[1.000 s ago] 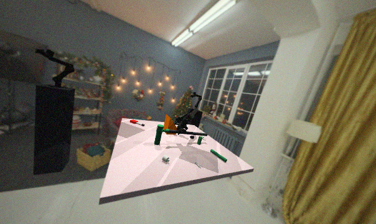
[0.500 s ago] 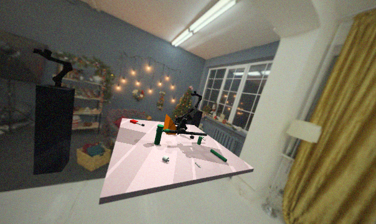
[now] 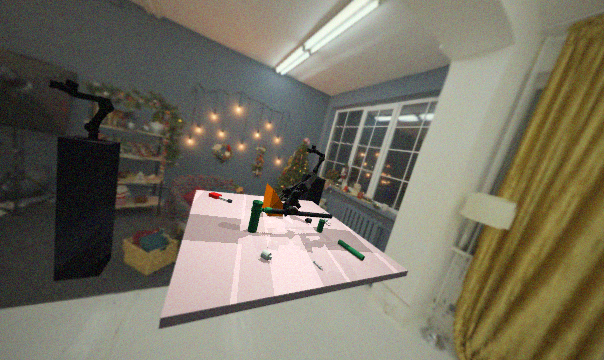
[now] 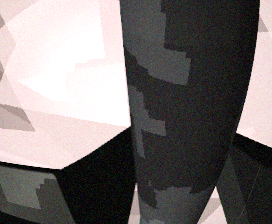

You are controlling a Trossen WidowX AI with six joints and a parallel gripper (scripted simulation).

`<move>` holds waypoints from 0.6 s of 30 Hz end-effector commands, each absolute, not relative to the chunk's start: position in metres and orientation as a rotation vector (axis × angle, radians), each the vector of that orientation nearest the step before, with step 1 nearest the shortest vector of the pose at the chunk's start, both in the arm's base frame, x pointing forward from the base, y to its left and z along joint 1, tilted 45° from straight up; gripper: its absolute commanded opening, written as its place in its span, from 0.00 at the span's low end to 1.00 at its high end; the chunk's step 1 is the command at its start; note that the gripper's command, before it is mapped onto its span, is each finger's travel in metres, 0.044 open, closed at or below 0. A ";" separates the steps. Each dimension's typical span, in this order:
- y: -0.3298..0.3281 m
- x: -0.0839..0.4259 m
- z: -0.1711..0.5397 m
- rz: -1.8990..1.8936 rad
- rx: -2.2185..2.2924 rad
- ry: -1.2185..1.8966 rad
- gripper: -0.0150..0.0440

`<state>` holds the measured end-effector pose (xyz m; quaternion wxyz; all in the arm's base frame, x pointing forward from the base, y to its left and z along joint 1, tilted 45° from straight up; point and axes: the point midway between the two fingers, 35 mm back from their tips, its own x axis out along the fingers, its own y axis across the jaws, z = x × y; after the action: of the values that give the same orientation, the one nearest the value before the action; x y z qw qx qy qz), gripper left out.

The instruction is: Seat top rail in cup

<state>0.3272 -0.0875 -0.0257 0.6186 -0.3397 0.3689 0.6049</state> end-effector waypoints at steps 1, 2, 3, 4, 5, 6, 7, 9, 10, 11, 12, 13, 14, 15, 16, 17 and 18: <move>-0.088 0.327 -0.025 1.391 -0.782 0.849 0.34; -0.088 0.327 -0.025 1.391 -0.782 0.849 0.39; -0.088 0.327 -0.025 1.391 -0.782 0.849 0.43; -0.088 0.327 -0.025 1.391 -0.782 0.849 0.48; -0.088 0.327 -0.025 1.391 -0.782 0.849 0.52; -0.088 0.327 -0.025 1.391 -0.782 0.849 0.57; -0.088 0.327 -0.025 1.391 -0.782 0.849 0.61; -0.087 0.327 -0.024 1.391 -0.782 0.849 0.70; -0.087 0.327 -0.022 1.391 -0.782 0.849 0.74; -0.087 0.328 -0.019 1.391 -0.782 0.849 0.79; -0.087 0.328 -0.015 1.391 -0.782 0.849 0.83; -0.087 0.328 -0.009 1.392 -0.782 0.849 0.88; -0.087 0.328 -0.003 1.392 -0.781 0.849 0.92; -0.087 0.328 0.004 1.392 -0.781 0.849 0.97; -0.087 0.328 0.012 1.392 -0.781 0.849 1.00; -0.086 0.327 0.019 1.392 -0.780 0.849 1.00; -0.086 0.327 0.026 1.393 -0.780 0.849 1.00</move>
<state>0.3251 -0.0858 0.0066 0.6169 -0.3349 0.3705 0.6084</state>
